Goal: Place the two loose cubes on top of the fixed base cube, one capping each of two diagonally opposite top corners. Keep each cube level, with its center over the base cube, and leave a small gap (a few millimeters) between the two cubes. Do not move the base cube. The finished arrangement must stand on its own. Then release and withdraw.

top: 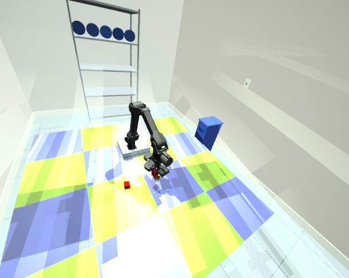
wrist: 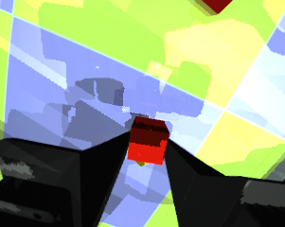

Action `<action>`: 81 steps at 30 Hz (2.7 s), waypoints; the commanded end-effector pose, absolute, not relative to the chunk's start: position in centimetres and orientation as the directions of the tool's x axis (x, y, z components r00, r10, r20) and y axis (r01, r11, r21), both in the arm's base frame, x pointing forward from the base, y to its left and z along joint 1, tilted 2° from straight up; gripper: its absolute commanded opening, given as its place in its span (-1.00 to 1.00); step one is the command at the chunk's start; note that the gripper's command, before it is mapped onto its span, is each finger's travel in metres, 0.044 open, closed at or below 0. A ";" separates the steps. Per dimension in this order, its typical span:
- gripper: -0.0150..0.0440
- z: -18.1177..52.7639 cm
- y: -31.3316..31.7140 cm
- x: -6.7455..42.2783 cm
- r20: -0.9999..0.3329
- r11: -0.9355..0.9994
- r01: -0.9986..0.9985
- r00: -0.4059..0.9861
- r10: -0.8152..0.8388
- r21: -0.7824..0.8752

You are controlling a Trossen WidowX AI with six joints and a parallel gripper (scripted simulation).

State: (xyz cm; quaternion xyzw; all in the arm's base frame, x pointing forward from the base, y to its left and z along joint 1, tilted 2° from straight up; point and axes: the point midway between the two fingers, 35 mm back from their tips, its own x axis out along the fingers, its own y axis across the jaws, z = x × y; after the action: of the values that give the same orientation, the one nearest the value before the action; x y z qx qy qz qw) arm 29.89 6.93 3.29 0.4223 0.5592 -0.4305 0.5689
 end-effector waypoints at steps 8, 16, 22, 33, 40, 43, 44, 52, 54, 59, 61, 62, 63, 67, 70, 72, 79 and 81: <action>0.20 4.3 6.9 29.9 -1.000 0.273 0.962 0.004 -0.017 -0.001; 0.20 5.7 7.0 29.9 -1.000 0.273 0.962 0.004 -0.017 -0.001; 0.20 6.3 7.0 29.9 -1.000 0.273 0.962 0.004 -0.017 -0.001; 0.41 6.8 4.1 30.6 -1.000 0.652 0.759 0.007 -0.018 -0.007; 0.41 7.3 2.0 30.9 -1.000 0.857 0.516 0.007 -0.019 -0.013; 0.41 7.5 1.1 31.0 -1.000 0.919 0.394 0.007 -0.020 -0.016; 0.41 7.6 0.7 31.0 -1.000 0.936 0.352 0.007 -0.020 -0.017; 0.41 8.1 -1.7 31.0 -1.000 1.000 -0.005 0.006 -0.022 -0.022; 0.41 8.3 -2.4 31.0 -1.000 0.995 -0.096 0.006 -0.022 -0.023; 0.41 8.6 -3.9 30.9 -1.000 0.948 -0.318 0.006 -0.023 -0.024; 0.41 8.8 -4.5 30.8 -1.000 0.915 -0.403 0.006 -0.024 -0.024; 0.41 8.9 -4.8 30.8 -1.000 0.895 -0.444 0.006 -0.024 -0.024; 0.41 8.9 -5.1 30.7 -1.000 0.874 -0.485 0.006 -0.024 -0.024; 0.41 9.2 -6.4 30.5 -1.000 0.772 -0.635 0.005 -0.025 -0.022; 0.41 9.4 -7.3 30.3 -1.000 0.678 -0.735 0.005 -0.025 -0.021; 0.41 9.6 -7.9 30.2 -1.000 0.608 -0.793 0.004 -0.026 -0.019; 0.41 10.1 -10.0 29.6 -1.000 0.329 -0.944 0.003 -0.027 -0.012; 0.41 10.2 -10.6 29.4 -1.000 0.242 -0.970 0.003 -0.028 -0.010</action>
State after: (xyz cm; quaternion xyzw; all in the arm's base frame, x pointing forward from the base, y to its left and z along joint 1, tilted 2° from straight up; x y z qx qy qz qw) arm 29.73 -9.60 9.98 -0.4051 0.5875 0.3898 0.5821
